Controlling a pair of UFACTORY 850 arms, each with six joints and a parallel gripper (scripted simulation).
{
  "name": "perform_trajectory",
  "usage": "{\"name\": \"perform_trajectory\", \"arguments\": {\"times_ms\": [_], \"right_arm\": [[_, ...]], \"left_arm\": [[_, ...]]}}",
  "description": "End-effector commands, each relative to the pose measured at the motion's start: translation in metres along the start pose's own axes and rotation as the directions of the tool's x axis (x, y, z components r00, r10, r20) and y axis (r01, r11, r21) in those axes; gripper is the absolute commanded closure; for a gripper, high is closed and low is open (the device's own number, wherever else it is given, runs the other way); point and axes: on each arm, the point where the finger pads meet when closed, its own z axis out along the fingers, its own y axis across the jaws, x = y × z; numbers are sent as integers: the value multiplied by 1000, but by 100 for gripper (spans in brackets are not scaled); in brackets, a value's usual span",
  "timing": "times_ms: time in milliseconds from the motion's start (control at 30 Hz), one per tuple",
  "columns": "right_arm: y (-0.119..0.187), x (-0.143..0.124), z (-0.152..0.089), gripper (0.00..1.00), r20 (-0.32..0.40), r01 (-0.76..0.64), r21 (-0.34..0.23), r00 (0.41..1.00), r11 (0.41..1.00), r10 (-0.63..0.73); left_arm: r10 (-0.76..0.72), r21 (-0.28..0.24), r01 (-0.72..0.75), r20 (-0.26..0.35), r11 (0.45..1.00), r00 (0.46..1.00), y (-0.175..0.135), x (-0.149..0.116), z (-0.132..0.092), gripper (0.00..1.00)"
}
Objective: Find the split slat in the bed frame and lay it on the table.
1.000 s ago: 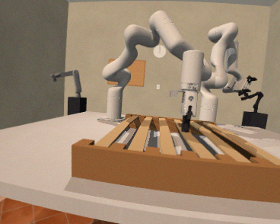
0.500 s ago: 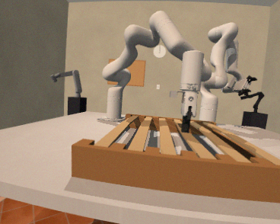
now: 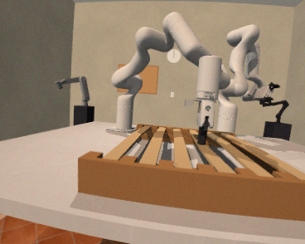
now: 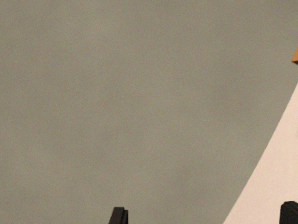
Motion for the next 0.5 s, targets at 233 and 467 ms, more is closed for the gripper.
{"name": "perform_trajectory", "arguments": {"times_ms": [233,467], "right_arm": [[0,-1,1,100,1,0,1,1000,1000,0],[0,-1,1,100,1,0,1,1000,1000,0]], "left_arm": [[1,0,-1,0,1000,1000,0,0,0,0],[1,0,-1,0,1000,1000,0,0,0,0]]}}
